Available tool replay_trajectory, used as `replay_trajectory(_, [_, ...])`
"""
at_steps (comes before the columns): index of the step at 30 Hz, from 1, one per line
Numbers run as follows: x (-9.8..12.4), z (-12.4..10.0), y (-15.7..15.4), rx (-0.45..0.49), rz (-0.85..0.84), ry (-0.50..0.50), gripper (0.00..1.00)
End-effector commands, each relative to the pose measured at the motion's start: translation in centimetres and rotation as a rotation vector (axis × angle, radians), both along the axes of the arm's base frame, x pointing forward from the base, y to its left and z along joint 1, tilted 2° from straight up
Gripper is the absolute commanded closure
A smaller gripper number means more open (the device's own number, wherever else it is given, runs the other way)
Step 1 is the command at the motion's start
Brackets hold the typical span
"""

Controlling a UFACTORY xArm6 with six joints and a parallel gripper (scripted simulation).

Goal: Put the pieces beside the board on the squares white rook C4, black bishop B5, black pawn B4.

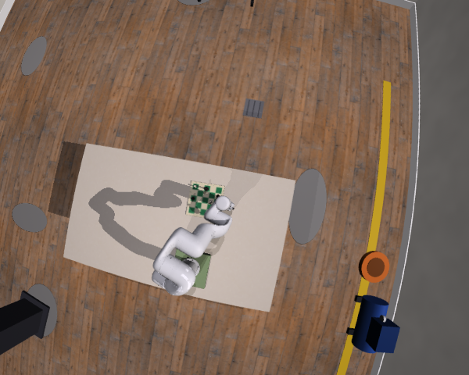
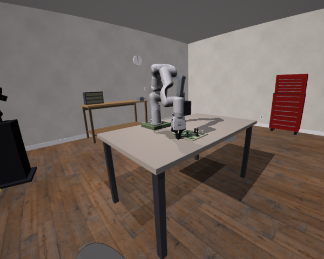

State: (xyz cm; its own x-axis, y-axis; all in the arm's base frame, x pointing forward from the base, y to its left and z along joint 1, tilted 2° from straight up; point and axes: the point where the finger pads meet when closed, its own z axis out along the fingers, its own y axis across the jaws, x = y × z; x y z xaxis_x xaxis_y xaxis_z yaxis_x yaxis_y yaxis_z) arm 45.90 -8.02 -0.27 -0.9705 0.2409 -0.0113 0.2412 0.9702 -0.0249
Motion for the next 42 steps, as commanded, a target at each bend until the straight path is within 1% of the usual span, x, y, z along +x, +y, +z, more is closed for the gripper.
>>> replay_trajectory(1, [0.1, 0.1, 0.0, 0.000, 0.000, -0.003, 1.00])
replay_trajectory(18, [0.1, 0.1, 0.0, 0.000, 0.000, -0.003, 1.00])
replay_trajectory(21, [0.1, 0.4, 0.0, 0.000, 0.000, -0.003, 1.00])
replay_trajectory(24, [0.1, 1.6, 0.0, 0.000, 0.000, -0.003, 1.00])
replay_trajectory(29, [0.1, 5.2, 0.1, 0.000, 0.000, -0.003, 1.00])
replay_trajectory(31, [0.1, 5.2, 0.1, 0.000, 0.000, -0.003, 1.00])
replay_trajectory(34, [0.0, 7.4, 0.2, 0.000, 0.000, -0.003, 1.00])
replay_trajectory(37, [0.0, 9.1, 0.2, 0.000, 0.000, -0.003, 1.00])
replay_trajectory(39, [0.0, 9.7, 0.2, 0.000, 0.000, -0.003, 1.00])
replay_trajectory(42, [0.0, 10.1, 0.3, 0.000, 0.000, -0.003, 1.00])
